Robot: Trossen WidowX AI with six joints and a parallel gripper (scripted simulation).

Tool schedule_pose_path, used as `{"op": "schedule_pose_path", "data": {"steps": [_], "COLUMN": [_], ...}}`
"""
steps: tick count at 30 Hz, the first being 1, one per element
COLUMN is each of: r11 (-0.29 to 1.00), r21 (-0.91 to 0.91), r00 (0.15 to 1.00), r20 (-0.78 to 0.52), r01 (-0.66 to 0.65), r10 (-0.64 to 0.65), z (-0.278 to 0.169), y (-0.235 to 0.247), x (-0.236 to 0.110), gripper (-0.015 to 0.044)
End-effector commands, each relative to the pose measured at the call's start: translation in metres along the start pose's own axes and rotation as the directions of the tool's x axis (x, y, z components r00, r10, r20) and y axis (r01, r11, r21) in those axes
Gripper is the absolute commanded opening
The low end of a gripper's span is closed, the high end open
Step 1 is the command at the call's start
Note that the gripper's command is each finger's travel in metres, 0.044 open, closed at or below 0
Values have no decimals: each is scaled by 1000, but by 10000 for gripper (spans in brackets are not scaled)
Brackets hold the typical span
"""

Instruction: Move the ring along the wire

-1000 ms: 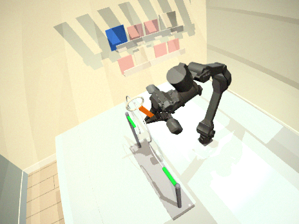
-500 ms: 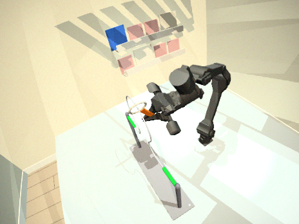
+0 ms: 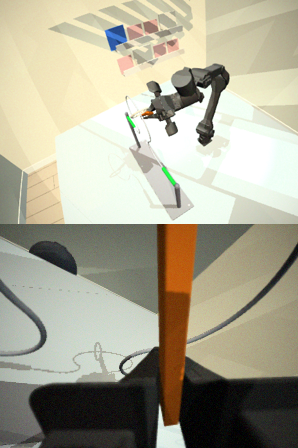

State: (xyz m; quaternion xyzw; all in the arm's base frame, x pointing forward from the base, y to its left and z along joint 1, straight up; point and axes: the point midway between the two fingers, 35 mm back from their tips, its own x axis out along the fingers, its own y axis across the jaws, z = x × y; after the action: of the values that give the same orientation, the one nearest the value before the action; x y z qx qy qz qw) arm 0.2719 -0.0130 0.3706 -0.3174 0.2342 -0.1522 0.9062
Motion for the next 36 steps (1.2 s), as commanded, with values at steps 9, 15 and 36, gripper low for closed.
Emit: {"op": "schedule_pose_path", "data": {"steps": [9, 15, 36], "r11": [989, 975, 885], "r21": [-128, -189, -391], "r00": [997, 993, 967], "r20": [17, 32, 101], "r01": [76, 116, 253], "r10": [-75, -112, -232], "z": [-2, -2, 1], "y": [-3, -6, -14], "x": [1, 1, 1], "gripper": [-150, -150, -150]}}
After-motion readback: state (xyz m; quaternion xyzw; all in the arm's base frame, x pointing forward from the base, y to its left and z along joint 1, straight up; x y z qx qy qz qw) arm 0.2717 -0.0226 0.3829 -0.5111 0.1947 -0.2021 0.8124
